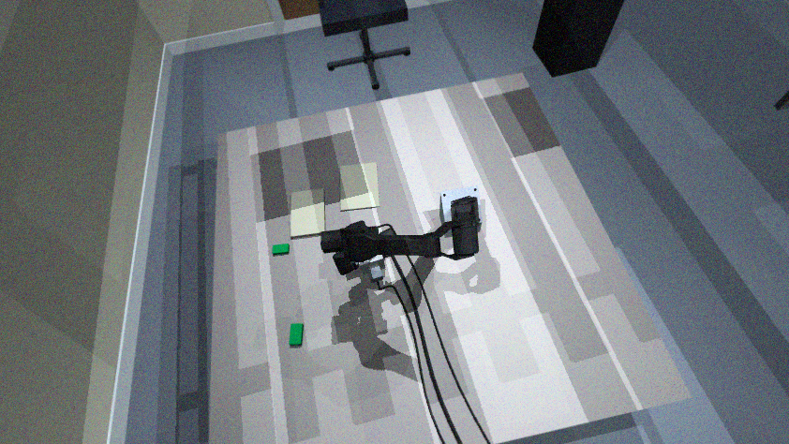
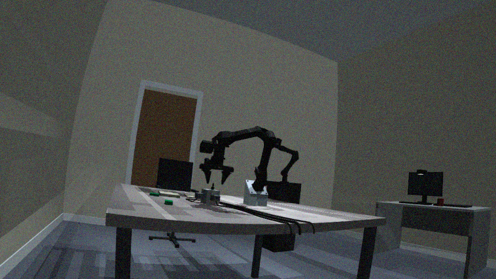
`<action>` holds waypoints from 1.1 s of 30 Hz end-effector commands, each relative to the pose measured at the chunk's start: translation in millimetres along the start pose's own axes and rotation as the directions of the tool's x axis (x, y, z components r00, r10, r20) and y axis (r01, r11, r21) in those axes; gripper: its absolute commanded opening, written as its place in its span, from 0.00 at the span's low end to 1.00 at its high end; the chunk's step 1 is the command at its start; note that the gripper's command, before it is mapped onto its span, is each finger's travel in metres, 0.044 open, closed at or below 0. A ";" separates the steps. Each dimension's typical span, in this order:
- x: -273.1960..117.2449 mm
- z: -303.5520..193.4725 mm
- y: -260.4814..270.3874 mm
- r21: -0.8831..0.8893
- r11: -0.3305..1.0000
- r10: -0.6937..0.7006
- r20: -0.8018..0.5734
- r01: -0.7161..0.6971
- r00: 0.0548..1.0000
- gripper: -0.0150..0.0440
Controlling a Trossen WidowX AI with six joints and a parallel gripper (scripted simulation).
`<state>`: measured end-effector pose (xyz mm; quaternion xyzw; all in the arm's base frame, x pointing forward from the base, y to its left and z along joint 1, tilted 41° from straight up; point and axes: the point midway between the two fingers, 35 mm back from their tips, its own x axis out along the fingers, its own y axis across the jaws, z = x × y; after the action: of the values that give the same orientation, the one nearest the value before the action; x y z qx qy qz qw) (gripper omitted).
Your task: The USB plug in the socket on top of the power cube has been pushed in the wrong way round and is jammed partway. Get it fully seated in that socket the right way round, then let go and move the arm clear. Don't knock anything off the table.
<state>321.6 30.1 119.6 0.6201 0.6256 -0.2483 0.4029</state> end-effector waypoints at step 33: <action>3.9 33.7 -10.7 0.216 0.976 0.032 -0.091 -0.011 0.995 1.00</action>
<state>319.9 0.2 99.6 0.6783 0.6041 -0.2798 0.3110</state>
